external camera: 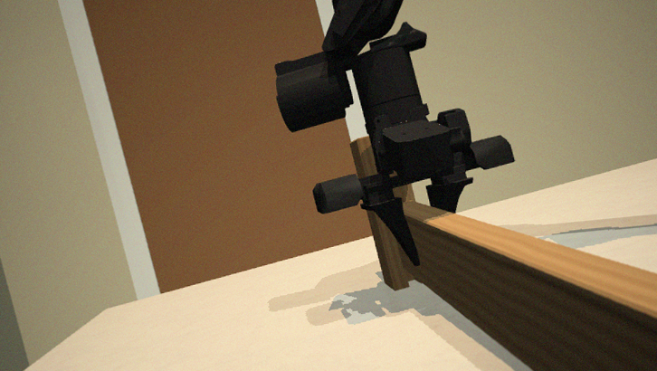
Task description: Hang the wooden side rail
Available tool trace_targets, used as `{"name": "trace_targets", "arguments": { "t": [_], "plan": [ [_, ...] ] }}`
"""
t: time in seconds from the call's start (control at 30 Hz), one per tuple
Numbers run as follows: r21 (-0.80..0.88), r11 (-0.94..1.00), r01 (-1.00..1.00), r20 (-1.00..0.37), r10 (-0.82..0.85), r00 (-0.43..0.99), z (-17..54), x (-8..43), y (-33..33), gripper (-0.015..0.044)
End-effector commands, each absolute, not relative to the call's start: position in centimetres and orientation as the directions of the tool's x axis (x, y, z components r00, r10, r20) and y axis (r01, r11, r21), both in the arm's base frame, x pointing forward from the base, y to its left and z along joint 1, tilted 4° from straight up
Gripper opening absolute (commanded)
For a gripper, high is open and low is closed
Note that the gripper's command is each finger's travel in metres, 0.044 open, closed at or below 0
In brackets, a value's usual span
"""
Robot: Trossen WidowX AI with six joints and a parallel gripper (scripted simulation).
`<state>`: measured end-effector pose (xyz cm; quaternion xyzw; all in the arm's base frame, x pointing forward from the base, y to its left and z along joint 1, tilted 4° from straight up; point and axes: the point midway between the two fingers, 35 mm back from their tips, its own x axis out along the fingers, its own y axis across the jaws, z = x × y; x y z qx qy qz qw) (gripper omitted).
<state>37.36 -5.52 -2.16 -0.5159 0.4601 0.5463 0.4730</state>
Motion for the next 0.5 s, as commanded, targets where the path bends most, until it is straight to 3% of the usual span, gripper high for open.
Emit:
{"name": "trace_targets", "arguments": {
  "t": [0.0, 0.47],
  "plan": [
    [0.009, -0.134, -0.991, -0.999, 0.038, -0.015, -2.09, 37.55, -5.65, 0.0],
    [0.009, -0.134, -0.991, -0.999, 0.038, -0.015, -1.96, 37.51, -5.81, 0.0]
  ]
}}
